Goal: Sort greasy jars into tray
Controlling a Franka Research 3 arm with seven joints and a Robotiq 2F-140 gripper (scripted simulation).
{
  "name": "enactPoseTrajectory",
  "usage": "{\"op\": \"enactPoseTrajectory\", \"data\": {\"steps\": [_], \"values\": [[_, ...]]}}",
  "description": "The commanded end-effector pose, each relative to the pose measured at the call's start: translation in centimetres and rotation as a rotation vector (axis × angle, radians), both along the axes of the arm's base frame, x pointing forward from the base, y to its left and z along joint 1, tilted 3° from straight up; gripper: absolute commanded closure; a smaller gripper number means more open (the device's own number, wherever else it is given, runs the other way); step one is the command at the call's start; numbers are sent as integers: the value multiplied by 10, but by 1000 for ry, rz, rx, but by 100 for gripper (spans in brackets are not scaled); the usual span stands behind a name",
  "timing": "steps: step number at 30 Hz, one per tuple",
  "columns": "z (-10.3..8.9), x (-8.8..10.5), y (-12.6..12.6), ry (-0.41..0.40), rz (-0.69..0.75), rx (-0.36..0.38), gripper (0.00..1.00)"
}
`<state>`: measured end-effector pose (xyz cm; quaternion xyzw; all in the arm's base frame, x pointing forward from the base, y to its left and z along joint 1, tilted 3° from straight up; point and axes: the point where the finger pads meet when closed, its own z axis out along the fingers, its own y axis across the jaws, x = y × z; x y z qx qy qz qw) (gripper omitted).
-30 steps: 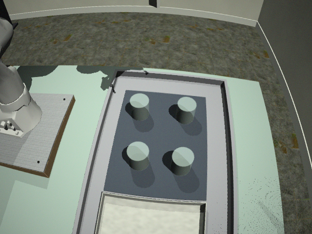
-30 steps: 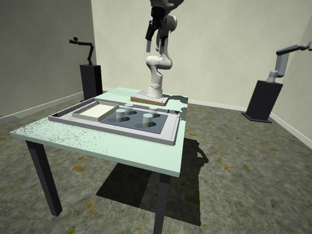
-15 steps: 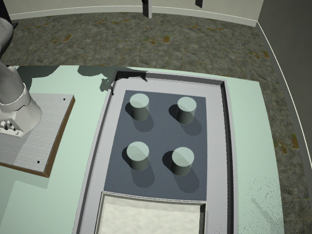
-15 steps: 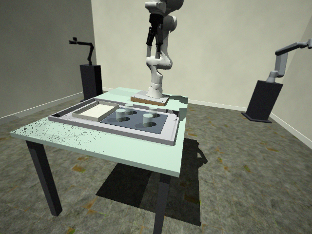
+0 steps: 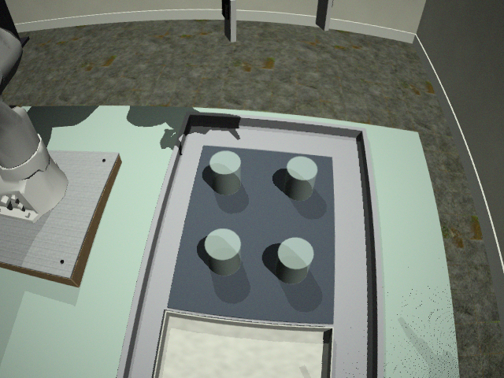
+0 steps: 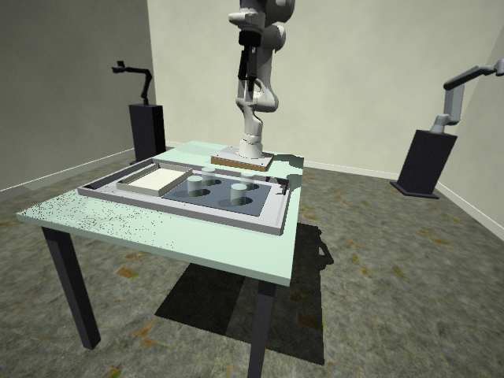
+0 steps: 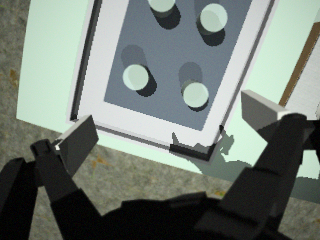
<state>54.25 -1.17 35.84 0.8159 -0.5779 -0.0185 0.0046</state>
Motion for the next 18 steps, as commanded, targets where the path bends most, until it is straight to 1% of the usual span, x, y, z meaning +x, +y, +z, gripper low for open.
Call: {"op": "enactPoseTrajectory", "data": {"steps": [1, 7, 8, 17, 18], "values": [[-6, 1, -3, -4, -111, -3, 0], [-6, 1, -3, -4, -111, -3, 0], [-19, -2, -7, 8, -206, -5, 0], [-19, -2, -7, 8, -206, -5, 0], [-31, -6, -11, 19, -301, -7, 0]]}}
